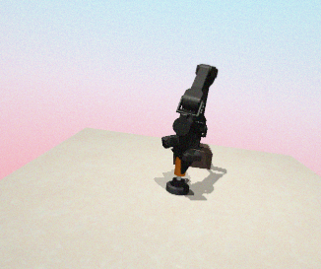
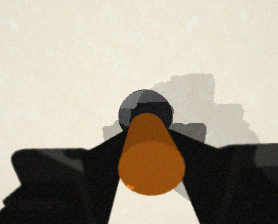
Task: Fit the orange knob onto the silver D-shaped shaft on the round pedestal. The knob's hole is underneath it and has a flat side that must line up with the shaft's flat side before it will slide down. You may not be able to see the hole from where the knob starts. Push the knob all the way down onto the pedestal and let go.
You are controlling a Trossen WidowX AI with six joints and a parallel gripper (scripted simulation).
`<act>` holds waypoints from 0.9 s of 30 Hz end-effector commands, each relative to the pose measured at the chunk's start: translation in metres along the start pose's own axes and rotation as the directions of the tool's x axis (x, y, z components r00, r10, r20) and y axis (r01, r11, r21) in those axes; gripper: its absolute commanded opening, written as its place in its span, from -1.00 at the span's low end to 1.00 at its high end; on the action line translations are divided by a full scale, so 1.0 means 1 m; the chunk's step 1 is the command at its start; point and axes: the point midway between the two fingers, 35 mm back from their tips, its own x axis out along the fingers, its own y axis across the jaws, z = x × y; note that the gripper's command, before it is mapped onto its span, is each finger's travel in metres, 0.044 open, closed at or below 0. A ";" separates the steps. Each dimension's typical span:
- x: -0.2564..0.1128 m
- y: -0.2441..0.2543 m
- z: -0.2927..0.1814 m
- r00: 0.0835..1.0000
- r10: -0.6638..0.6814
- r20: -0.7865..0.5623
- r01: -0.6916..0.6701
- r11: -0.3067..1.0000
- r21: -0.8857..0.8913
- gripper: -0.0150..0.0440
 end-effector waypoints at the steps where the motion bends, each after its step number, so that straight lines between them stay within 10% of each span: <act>1: 0.001 0.003 0.002 1.000 0.002 0.003 -0.002 1.000 0.004 -0.49; 27: -0.003 -0.002 -0.001 1.000 0.001 0.003 -0.002 0.998 0.059 -0.49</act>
